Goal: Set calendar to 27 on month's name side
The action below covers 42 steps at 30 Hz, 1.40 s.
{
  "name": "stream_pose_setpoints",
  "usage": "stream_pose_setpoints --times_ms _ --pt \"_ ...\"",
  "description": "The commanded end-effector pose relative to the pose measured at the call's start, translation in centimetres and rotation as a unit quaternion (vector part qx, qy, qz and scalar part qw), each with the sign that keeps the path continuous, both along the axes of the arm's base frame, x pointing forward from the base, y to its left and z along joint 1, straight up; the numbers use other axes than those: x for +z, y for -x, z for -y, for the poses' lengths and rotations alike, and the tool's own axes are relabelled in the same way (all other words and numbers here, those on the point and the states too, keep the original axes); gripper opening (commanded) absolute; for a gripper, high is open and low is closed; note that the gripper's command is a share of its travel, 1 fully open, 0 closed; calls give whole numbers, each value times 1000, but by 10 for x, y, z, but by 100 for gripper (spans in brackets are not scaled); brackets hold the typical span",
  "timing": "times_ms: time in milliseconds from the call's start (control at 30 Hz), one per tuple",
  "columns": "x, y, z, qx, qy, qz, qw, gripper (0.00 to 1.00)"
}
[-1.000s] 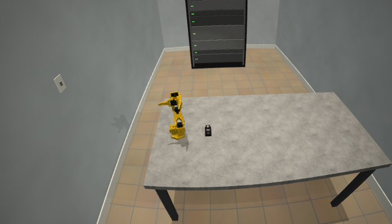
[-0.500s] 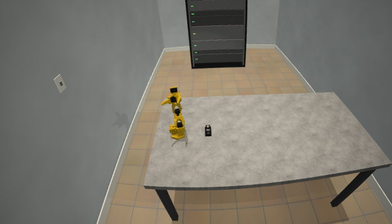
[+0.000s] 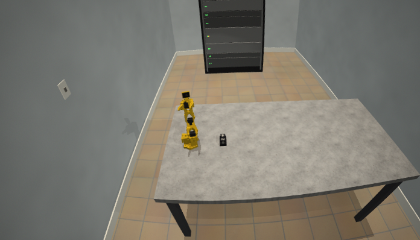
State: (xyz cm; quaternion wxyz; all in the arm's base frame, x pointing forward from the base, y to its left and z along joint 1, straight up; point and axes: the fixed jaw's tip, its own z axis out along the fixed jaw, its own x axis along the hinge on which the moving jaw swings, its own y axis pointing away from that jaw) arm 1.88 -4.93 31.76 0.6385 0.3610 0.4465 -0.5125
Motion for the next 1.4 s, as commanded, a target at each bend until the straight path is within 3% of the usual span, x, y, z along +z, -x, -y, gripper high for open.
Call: stream_pose_setpoints --times_ms 0,433,733,933,1000,1067,1200,1367 --pt "0 0 1 1 -3 -1 1000 35" --pt "-6 -8 13 24 -31 -54 998 35" --pt "-24 -31 35 90 -77 -187 975 35" --pt "-44 -56 44 158 -92 -310 933 35" --pt "-44 -56 44 158 -92 -310 933 35" --pt "-54 -69 46 194 -93 -369 904 35" --pt "-68 -83 44 237 -80 -439 863 35" --pt "-87 -100 36 297 -52 -528 794 35"
